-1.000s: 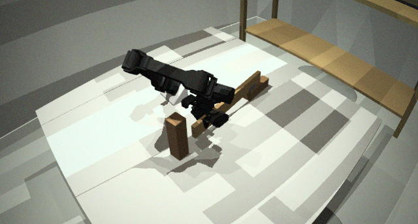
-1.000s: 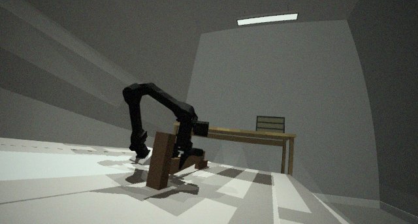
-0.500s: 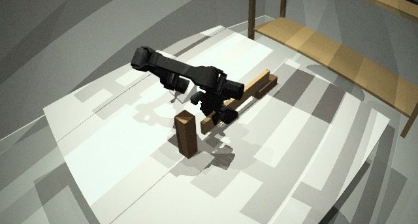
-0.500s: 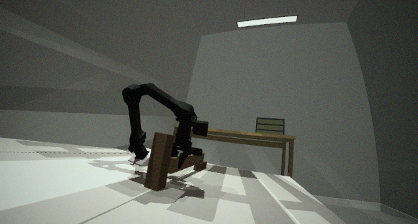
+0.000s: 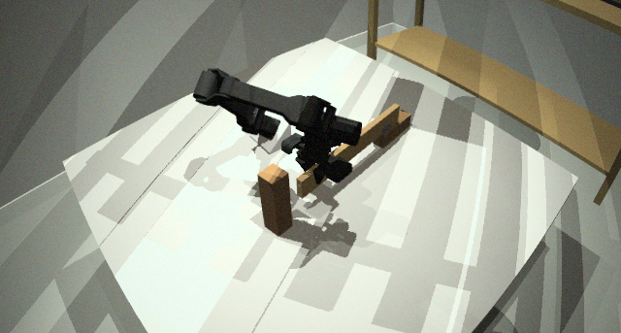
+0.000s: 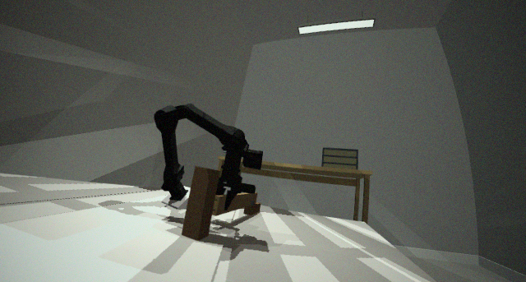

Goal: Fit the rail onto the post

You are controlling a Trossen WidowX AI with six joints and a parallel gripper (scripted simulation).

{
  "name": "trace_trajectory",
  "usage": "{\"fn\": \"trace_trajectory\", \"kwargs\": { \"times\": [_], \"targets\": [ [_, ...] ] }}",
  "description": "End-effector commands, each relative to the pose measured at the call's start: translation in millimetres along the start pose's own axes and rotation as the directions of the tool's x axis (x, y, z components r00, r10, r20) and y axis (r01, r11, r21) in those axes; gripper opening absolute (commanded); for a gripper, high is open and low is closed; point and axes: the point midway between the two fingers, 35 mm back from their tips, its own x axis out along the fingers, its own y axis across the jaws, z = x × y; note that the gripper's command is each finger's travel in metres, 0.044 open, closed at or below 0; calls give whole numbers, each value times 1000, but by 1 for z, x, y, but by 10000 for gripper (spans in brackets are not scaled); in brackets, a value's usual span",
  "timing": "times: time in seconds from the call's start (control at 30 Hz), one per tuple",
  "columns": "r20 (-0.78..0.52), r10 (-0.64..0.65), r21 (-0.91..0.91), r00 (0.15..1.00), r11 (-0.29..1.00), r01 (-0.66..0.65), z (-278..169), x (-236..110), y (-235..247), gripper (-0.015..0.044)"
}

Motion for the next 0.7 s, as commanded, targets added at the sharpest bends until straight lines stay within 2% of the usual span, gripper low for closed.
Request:
{"fn": "trace_trajectory", "kwargs": {
  "times": [0.0, 0.67],
  "targets": [
    [15, -13, 1, 1000, 1000, 13, 3, -7, -2, 0],
    [15, -13, 1, 1000, 1000, 13, 3, -6, -2, 0]
  ]
}}
